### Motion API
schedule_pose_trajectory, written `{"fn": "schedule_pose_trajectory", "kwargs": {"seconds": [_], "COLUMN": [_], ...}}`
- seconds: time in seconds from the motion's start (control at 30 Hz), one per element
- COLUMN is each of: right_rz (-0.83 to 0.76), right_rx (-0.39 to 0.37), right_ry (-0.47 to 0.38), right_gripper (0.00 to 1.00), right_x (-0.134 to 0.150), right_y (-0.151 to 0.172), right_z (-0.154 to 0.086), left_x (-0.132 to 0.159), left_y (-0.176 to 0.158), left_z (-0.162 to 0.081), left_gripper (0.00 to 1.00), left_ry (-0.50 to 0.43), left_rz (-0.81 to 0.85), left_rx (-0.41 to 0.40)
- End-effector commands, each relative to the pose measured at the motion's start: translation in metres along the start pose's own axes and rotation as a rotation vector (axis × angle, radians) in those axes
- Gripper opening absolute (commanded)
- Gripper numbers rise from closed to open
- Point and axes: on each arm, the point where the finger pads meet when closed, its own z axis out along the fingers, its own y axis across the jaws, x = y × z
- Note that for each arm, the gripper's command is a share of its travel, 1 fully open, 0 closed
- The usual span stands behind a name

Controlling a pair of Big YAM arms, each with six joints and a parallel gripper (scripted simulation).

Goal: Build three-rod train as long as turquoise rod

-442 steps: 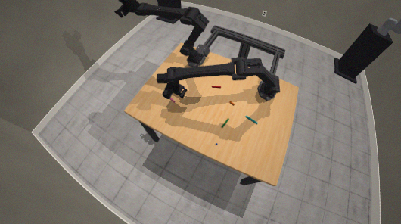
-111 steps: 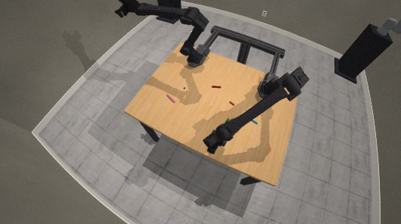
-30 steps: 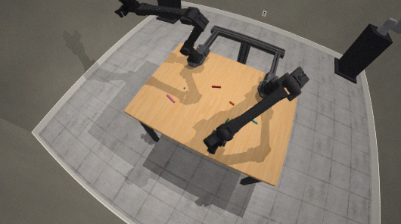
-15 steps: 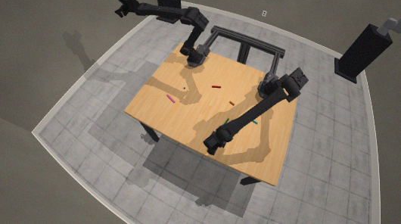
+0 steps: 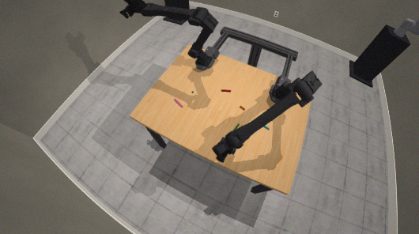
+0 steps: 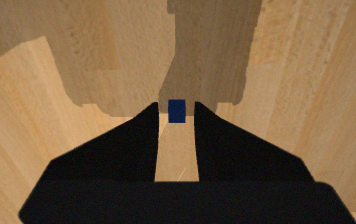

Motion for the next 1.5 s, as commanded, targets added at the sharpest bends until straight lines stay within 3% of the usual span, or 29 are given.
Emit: {"fn": "schedule_pose_trajectory", "kwargs": {"seconds": [0.0,0.87,0.9,1.47], "right_rz": [0.012,0.012,0.012,0.012], "right_rx": [0.023,0.023,0.023,0.023], "right_ry": [-0.087,-0.087,-0.087,-0.087], "right_gripper": [1.0,1.0,1.0,1.0], "right_x": [-0.0464,-0.0464,-0.0464,-0.0464], "right_y": [-0.01,-0.01,-0.01,-0.01], "right_z": [0.0033,0.0033,0.0033,0.0033], "left_x": [0.0042,0.0042,0.0042,0.0042], "left_y": [0.0063,0.0063,0.0063,0.0063], "left_z": [0.0164,0.0164,0.0164,0.0164], "left_gripper": [0.23,0.23,0.04,0.04], "left_ry": [0.022,0.022,0.022,0.022], "left_rz": [0.0,0.0,0.0,0.0], "left_rx": [-0.01,-0.01,-0.01,-0.01]}}
